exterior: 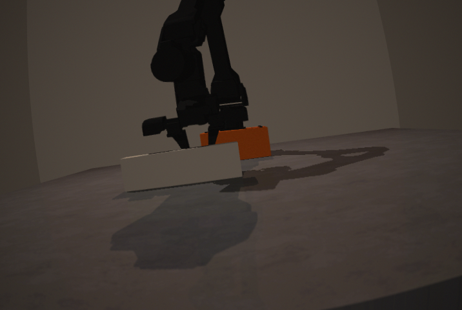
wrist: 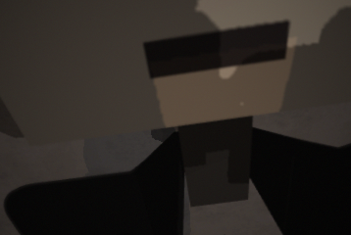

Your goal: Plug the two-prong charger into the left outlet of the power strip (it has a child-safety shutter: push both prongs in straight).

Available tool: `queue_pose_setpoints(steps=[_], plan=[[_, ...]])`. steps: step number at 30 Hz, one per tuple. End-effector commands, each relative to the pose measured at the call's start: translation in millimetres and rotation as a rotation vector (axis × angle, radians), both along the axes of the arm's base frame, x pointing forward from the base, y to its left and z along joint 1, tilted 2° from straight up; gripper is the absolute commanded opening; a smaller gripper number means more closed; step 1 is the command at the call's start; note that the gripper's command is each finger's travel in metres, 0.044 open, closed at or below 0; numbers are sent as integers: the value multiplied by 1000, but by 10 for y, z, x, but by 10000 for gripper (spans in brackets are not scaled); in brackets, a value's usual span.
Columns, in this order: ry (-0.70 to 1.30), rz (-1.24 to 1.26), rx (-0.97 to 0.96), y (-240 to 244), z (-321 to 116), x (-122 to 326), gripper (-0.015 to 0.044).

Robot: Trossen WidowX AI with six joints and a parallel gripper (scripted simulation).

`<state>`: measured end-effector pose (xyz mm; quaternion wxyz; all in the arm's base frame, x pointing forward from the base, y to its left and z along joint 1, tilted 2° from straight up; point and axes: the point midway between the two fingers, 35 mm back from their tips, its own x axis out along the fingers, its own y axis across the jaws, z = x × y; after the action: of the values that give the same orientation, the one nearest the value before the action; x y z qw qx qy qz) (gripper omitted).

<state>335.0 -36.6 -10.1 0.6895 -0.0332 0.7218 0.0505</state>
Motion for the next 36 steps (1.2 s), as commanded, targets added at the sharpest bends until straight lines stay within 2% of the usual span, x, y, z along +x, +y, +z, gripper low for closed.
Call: queue_pose_setpoints(steps=[1,30,31,36], plan=[[-30,-1,3,13,6,115,0],[-31,-1,3,20,11,177,0],[12,-3,0,8,-5,59,0],[12,-3,0,8,-5,59,0]])
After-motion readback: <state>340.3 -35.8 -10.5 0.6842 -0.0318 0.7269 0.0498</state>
